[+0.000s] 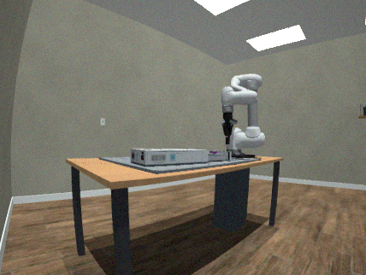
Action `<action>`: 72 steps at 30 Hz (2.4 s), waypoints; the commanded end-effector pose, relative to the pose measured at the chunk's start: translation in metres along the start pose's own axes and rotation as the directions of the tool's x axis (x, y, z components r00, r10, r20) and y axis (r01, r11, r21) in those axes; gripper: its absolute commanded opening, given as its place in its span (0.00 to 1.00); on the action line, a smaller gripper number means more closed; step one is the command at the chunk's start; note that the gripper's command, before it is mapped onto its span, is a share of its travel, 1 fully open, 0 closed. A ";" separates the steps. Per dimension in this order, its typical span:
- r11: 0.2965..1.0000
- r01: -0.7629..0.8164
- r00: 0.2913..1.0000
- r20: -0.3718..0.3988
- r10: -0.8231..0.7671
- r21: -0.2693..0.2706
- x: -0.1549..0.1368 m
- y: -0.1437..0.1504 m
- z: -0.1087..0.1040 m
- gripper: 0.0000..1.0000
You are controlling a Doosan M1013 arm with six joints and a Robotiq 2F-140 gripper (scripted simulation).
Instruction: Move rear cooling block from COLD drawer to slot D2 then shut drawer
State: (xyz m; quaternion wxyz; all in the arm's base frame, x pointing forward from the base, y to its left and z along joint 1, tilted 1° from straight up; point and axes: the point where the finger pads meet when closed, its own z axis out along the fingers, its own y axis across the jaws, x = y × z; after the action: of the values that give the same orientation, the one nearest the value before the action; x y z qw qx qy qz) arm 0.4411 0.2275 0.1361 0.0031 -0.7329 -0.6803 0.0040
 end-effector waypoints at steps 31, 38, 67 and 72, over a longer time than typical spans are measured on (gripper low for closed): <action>1.000 0.000 1.000 -0.001 0.000 -0.001 0.000 0.000 0.039 0.10; 1.000 0.000 1.000 -0.001 0.000 -0.001 0.000 0.000 0.046 0.10; 1.000 0.000 1.000 -0.001 0.000 -0.001 0.000 0.000 0.080 0.10; 1.000 0.000 1.000 -0.001 0.000 -0.001 0.000 0.000 0.086 0.10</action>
State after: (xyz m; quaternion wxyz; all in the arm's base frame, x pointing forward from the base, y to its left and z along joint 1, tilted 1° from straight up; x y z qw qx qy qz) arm 0.4401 0.2275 0.0532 0.0030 -0.7329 -0.6803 0.0041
